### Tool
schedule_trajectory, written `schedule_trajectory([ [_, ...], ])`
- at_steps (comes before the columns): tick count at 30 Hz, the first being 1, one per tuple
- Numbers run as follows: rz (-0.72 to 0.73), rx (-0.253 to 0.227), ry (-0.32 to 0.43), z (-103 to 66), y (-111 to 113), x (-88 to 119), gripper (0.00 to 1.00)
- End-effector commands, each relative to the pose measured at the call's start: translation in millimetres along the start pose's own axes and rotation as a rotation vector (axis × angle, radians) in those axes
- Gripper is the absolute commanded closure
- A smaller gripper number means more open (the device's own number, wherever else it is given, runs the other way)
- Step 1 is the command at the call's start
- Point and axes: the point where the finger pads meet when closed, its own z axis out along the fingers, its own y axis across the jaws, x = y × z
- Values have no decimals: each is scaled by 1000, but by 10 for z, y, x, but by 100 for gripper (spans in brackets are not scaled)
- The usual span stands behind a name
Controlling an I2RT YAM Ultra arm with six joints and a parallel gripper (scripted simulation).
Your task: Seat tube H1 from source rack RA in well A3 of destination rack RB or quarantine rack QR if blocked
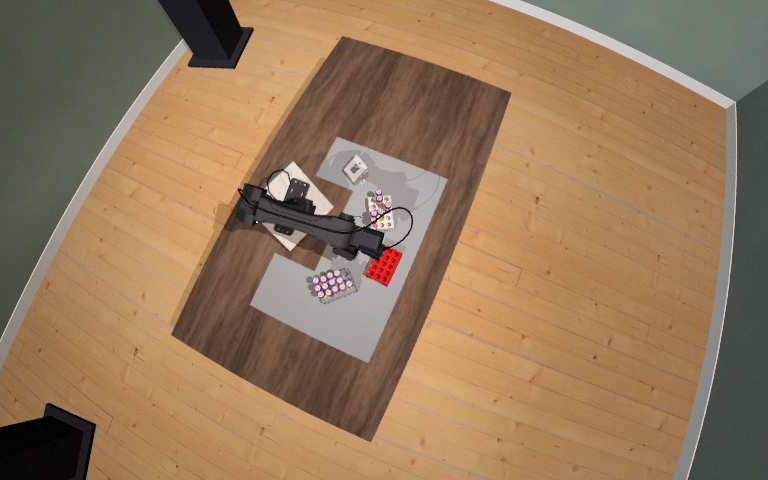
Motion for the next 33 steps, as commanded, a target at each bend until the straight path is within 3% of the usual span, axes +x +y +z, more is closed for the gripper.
schedule_trajectory([
  [1, -37, -48, -50, -94, -103, -7, 70],
  [5, -45, -45, -31, -31, -267, 159, 70],
  [6, -47, -31, -62, -134, -344, 102, 70],
  [7, -49, -32, -53, -130, -379, 147, 70],
  [10, -39, -69, 10, 19, -466, 325, 70],
  [12, -45, -51, -14, -39, -585, 303, 70],
  [17, -45, -51, -14, -22, -703, 370, 70],
  [31, -43, -47, -17, 66, -1293, 698, 70],
  [33, -43, -47, -17, 66, -1293, 698, 70],
])
